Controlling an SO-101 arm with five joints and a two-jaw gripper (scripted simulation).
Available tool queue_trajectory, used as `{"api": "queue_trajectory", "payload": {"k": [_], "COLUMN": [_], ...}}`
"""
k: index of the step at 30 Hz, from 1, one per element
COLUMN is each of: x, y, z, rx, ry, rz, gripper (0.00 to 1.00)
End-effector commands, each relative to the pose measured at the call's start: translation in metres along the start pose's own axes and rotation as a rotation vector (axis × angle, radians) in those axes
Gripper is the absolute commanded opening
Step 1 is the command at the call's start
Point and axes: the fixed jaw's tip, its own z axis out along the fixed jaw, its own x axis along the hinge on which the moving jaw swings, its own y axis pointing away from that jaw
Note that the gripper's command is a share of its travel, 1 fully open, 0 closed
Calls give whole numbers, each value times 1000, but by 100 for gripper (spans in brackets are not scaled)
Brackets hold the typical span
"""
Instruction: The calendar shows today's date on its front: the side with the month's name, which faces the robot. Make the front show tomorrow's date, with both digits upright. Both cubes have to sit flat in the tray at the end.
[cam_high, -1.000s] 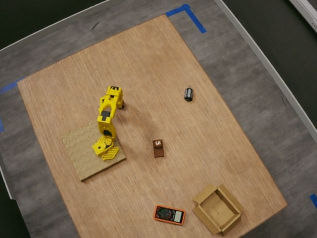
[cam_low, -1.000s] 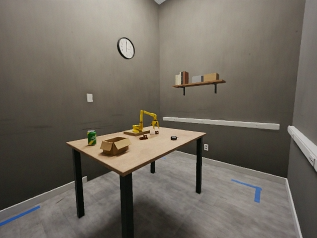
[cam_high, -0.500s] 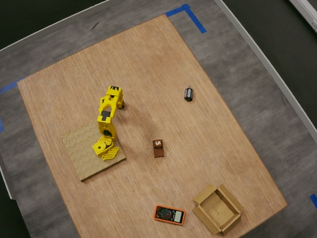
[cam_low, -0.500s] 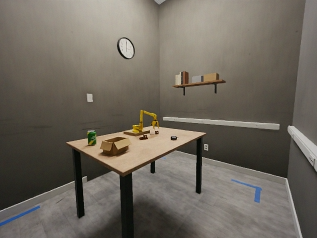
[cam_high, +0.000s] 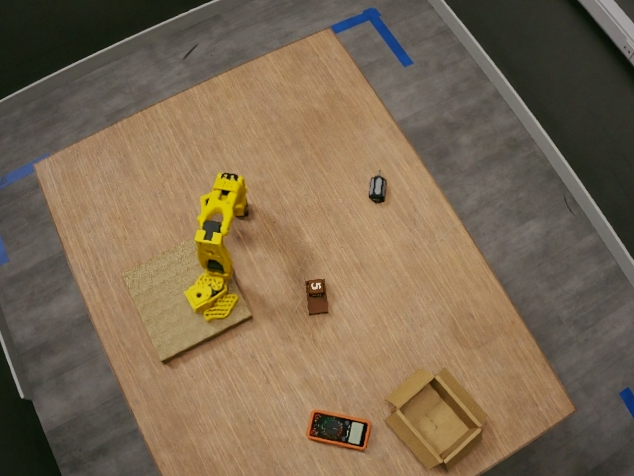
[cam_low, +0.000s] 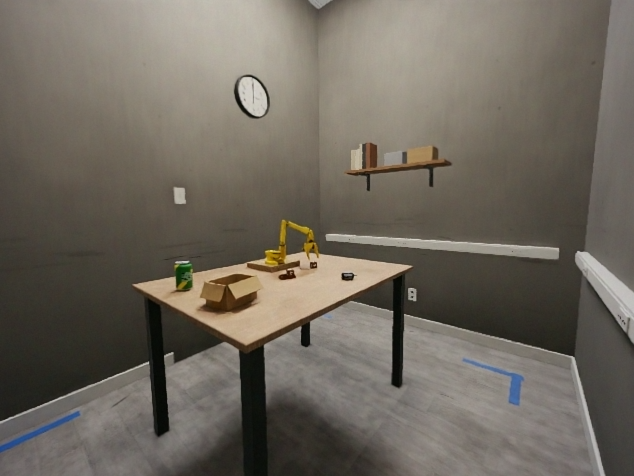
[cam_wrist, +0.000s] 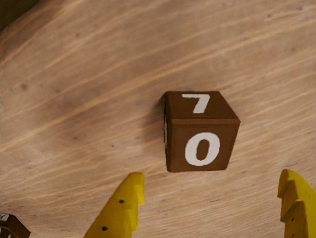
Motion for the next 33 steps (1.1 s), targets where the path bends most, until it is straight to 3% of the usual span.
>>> {"api": "queue_trajectory", "payload": {"k": [1,17,33], "x": [1,0,0], "y": [4,4,5], "z": [7,30,38], "rx": [-22,-22,-22], "ry": [-8,-8,-8], "rz": [-2,-2,-2], "gripper": [35,35,35]}}
